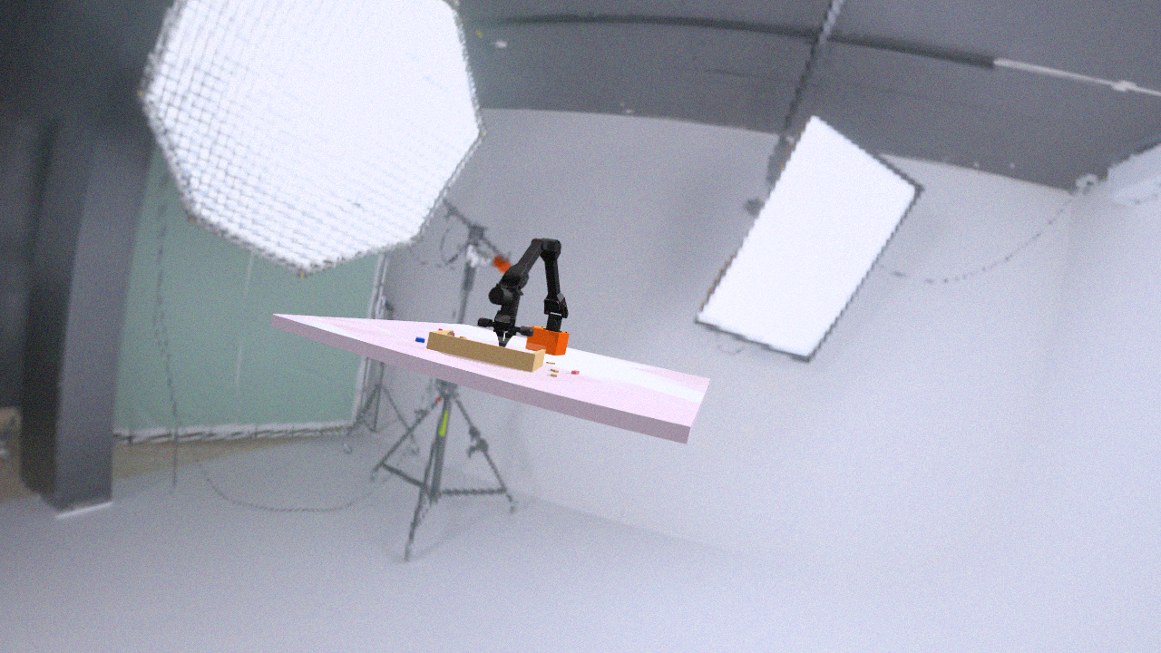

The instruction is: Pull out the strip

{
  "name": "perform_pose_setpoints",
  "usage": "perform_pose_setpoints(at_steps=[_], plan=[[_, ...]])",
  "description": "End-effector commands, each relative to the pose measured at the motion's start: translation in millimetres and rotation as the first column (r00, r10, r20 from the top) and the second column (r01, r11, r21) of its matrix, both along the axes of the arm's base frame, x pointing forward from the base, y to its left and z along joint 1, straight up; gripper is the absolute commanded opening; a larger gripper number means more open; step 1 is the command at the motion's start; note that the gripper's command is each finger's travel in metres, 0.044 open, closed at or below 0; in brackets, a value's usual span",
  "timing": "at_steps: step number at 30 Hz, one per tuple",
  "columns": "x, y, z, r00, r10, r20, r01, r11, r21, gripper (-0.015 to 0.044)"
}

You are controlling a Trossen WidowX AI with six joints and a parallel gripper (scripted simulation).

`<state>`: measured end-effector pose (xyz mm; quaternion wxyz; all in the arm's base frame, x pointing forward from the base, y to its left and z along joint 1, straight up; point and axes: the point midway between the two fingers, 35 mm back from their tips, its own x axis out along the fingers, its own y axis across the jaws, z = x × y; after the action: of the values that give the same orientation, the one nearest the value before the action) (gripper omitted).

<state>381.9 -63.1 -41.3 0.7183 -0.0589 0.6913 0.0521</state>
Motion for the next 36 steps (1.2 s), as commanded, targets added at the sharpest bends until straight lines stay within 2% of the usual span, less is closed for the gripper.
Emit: perform_pose_setpoints(at_steps=[1, 36], plan=[[-4, -1, -4, 1.000, -0.004, -0.003, 0.004, 1.000, -0.001, 0.0000], [-55, -8, -8, 1.000, -0.004, -0.007, 0.004, 1.000, -0.001, 0.0000]])
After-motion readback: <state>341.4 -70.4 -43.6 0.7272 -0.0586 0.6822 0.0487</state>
